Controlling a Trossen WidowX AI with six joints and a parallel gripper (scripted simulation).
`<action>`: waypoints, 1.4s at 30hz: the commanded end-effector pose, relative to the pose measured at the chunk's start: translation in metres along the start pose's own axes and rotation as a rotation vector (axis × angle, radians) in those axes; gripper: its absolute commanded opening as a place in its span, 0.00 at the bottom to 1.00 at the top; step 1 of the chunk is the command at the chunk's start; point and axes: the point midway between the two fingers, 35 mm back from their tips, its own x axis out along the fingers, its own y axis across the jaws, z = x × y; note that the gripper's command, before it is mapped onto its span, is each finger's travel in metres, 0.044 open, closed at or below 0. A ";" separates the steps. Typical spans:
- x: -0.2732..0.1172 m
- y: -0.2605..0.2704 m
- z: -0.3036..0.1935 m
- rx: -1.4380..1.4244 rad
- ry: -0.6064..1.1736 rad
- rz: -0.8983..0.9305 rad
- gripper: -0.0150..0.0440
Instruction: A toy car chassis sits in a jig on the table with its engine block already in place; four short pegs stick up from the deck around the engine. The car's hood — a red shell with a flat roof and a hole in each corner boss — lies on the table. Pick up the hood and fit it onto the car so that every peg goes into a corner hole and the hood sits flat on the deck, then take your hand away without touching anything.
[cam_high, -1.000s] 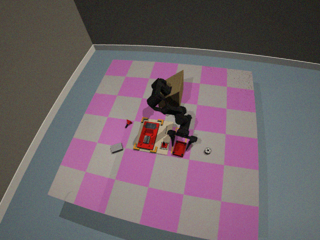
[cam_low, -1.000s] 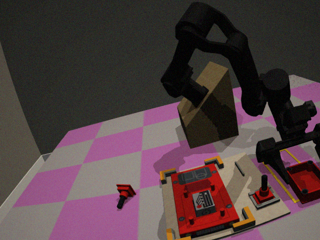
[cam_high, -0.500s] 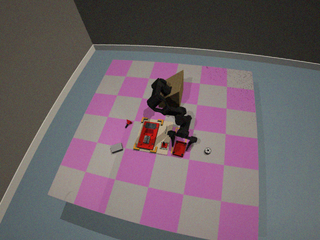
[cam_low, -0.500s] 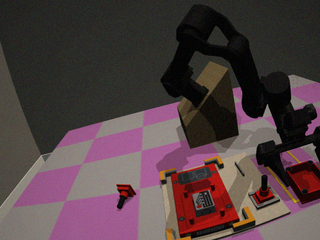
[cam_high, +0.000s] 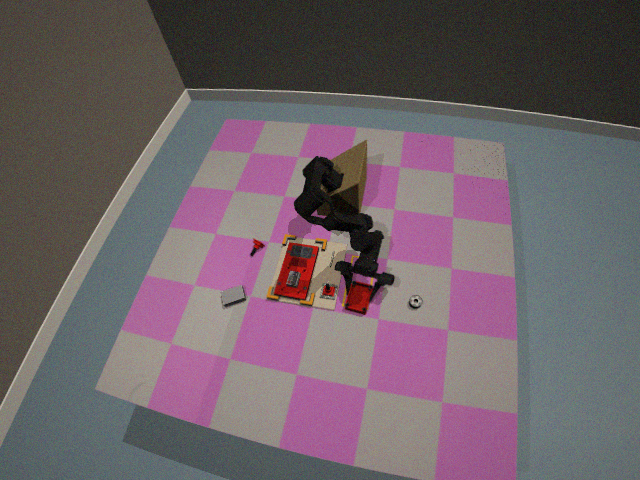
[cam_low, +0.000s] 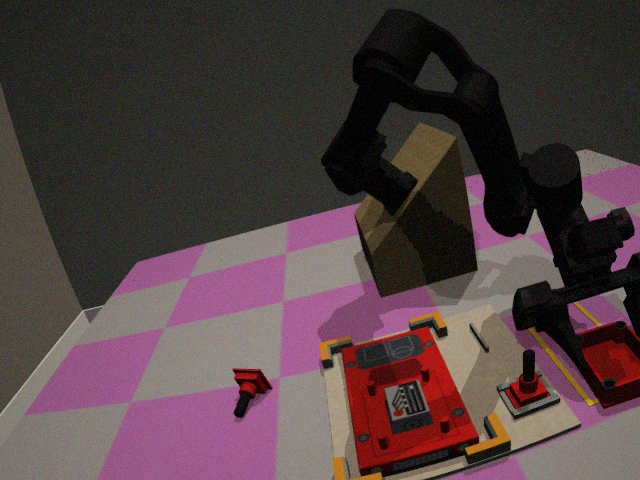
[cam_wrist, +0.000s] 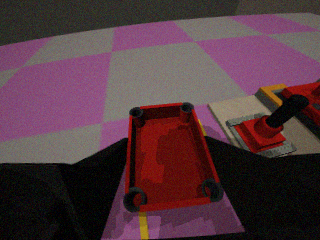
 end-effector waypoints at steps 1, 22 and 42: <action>-0.001 0.000 0.002 0.000 0.001 -0.001 0.66; -0.042 0.006 0.061 0.004 0.001 0.003 0.25; -0.039 0.008 0.059 0.485 0.001 0.002 0.25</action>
